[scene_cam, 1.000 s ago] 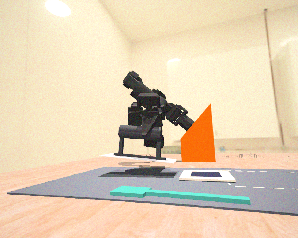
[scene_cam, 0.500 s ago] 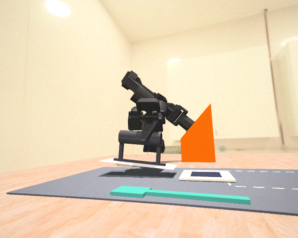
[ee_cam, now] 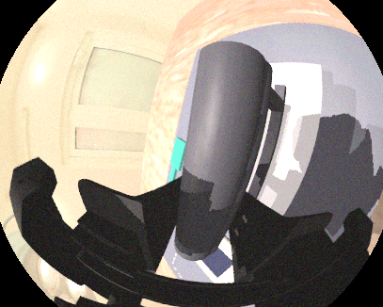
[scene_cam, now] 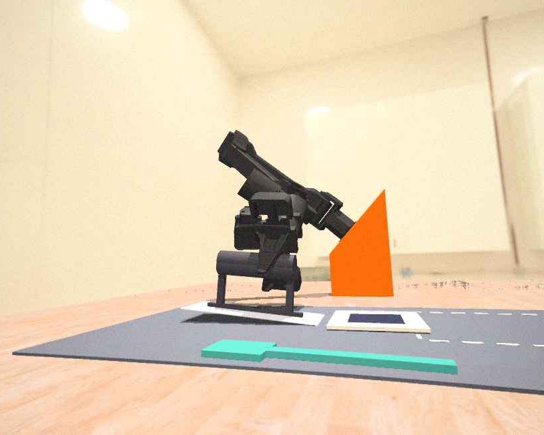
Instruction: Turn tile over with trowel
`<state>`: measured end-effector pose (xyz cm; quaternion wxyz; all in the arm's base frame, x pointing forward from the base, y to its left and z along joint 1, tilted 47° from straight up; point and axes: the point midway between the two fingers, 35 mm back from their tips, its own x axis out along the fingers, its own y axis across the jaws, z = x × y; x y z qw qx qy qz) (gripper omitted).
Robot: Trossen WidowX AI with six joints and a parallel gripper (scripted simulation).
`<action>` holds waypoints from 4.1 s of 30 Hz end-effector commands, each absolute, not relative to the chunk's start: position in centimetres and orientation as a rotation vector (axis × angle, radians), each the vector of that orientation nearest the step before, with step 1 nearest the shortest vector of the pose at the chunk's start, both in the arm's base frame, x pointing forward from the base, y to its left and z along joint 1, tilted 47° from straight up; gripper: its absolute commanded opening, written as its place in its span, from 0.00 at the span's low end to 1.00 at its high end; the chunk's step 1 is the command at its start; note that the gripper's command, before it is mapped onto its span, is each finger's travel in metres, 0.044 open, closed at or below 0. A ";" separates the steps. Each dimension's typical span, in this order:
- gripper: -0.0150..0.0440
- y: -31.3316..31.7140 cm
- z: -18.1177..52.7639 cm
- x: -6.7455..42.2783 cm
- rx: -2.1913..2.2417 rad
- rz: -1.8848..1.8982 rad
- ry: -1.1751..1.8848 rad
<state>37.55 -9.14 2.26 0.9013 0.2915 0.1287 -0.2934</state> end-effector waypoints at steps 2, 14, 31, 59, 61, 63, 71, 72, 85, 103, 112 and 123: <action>0.25 -8.8 1.9 37.7 0.601 -0.596 0.266; 0.25 -7.5 0.5 37.6 0.603 -0.596 0.267; 0.25 -5.6 -1.5 37.3 0.603 -0.596 0.267; 0.25 -2.4 0.2 37.1 0.703 -0.588 0.306; 0.25 -2.0 0.2 37.1 0.703 -0.588 0.306; 0.25 -1.6 0.2 37.0 0.703 -0.588 0.307; 0.25 0.0 0.1 36.9 0.704 -0.587 0.307; 0.25 0.2 0.1 36.9 0.705 -0.587 0.307; 0.25 2.6 -0.9 36.7 0.706 -0.587 0.307; 0.25 5.1 -3.5 36.5 0.708 -0.587 0.307; 0.25 5.6 -4.4 36.4 0.709 -0.587 0.307; 0.25 4.6 -0.9 36.7 0.708 -0.587 0.308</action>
